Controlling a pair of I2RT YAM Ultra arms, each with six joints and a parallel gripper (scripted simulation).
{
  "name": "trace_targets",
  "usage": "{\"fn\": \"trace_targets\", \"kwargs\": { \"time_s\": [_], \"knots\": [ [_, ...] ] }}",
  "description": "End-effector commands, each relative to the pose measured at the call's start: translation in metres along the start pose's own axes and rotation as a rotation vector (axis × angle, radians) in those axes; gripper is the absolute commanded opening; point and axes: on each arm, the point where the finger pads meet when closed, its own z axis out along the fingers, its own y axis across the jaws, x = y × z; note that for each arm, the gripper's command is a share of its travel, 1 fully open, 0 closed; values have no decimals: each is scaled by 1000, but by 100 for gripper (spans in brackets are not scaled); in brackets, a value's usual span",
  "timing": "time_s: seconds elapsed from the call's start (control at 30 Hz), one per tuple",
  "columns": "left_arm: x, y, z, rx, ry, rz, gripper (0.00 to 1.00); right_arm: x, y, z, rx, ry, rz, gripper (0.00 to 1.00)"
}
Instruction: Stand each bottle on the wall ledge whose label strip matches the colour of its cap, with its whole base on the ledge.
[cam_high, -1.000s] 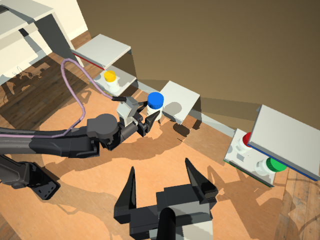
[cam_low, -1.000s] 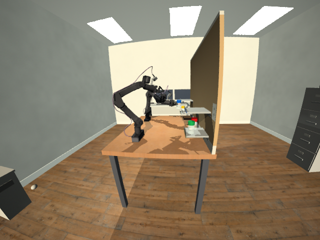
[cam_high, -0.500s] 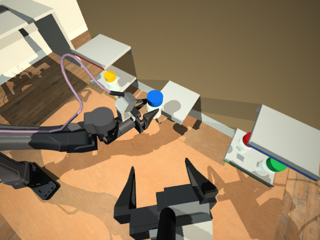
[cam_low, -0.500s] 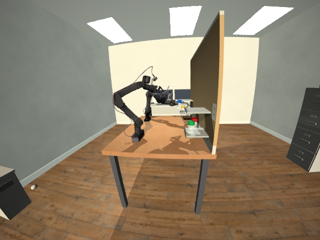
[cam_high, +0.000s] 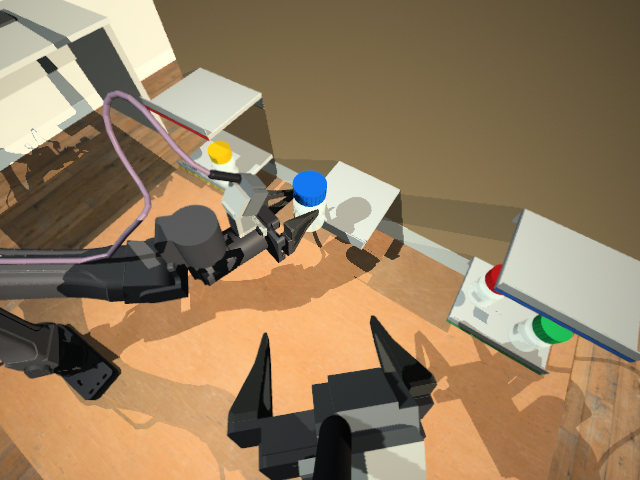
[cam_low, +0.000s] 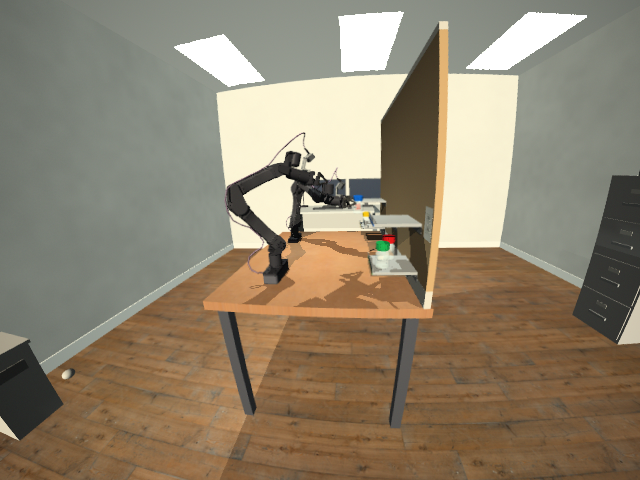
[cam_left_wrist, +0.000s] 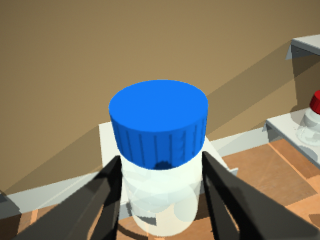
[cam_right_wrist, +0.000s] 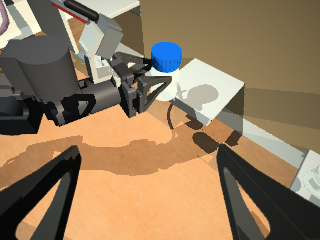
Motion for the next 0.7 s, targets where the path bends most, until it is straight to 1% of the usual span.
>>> {"fn": "trace_targets", "kwargs": {
  "time_s": [0.0, 0.03, 0.17, 0.3, 0.37, 0.67],
  "knots": [
    [-36, -4, -2, 22, -79, -38, 49, -8, 0, -9, -2, -36, 2, 100],
    [-32, -6, 2, 23, -72, -35, 49, -8, 0, -9, -2, -36, 2, 100],
    [-34, -3, 12, 21, -79, -32, 49, -8, 0, -9, -2, -36, 2, 100],
    [-33, -4, 29, 23, -77, -31, 49, -8, 0, -9, -2, -36, 2, 100],
    [-33, -4, 29, 23, -77, -31, 49, -8, 0, -9, -2, -36, 2, 100],
    [-35, -3, 68, 18, -88, -44, 49, -8, 0, -9, -2, -36, 2, 100]
  ]
}}
